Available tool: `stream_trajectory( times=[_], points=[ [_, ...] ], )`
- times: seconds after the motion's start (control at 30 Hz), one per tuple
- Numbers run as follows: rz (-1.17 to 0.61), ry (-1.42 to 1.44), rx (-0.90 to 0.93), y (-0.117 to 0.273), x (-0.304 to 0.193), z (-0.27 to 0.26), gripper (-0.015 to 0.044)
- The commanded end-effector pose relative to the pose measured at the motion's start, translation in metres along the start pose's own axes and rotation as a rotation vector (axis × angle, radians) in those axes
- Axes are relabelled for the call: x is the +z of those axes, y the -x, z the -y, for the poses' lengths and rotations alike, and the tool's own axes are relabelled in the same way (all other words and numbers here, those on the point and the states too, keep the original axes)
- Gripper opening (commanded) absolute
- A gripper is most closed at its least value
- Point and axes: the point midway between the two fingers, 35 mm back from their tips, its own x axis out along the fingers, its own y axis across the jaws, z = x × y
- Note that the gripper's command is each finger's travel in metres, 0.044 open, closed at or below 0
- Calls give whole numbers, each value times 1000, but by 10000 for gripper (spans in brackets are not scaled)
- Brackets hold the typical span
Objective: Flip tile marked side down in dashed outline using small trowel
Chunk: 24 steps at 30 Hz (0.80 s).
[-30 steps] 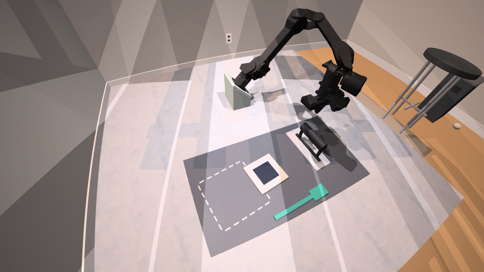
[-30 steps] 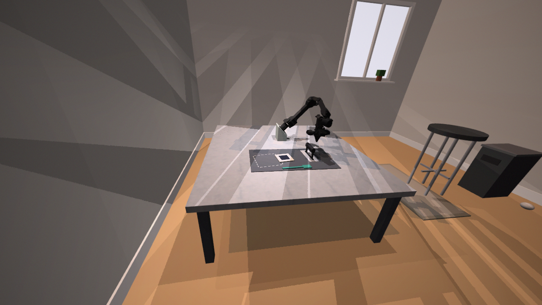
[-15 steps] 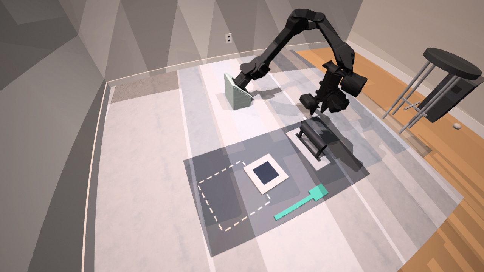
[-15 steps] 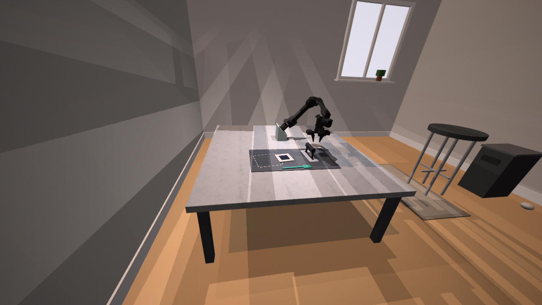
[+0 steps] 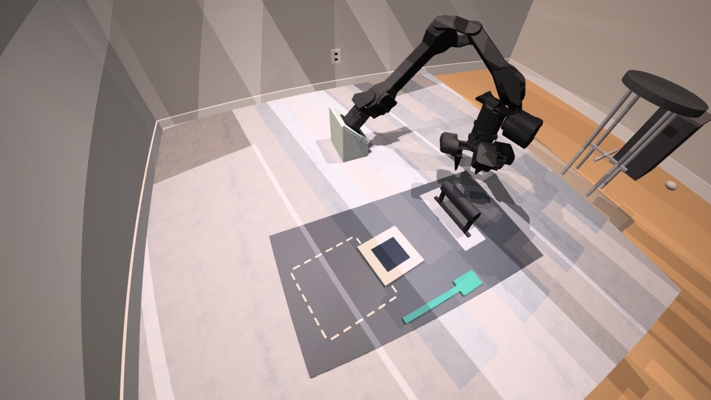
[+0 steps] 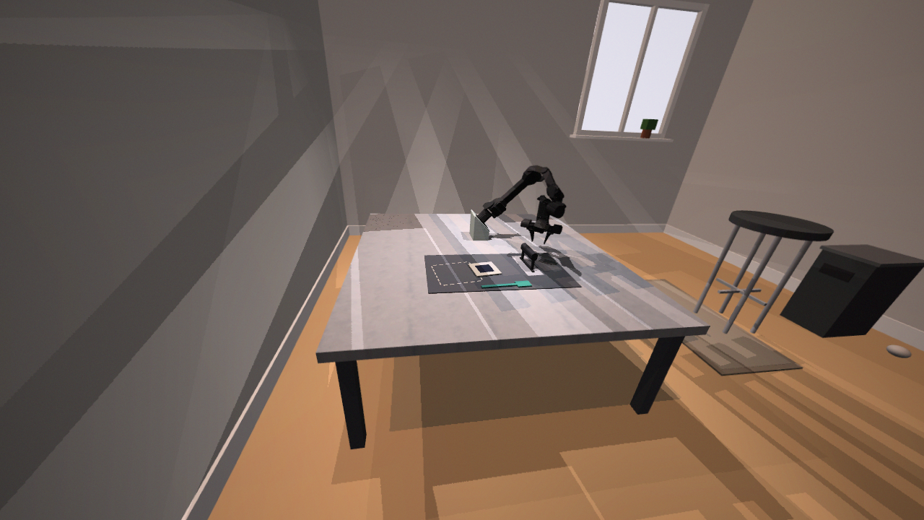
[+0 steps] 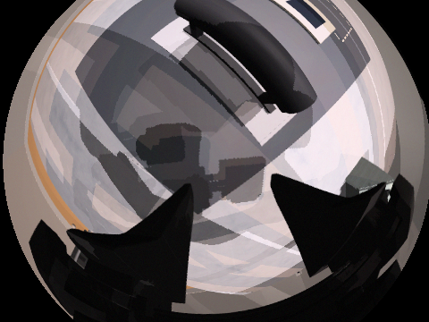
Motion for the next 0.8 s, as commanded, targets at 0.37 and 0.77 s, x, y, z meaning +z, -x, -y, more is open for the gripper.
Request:
stream_trajectory(
  times=[0.37, 0.77],
  points=[
    [2, -507, 2, 5, 22, 1, 270],
    [4, -922, 2, 9, 39, 3, 270]
  ],
)
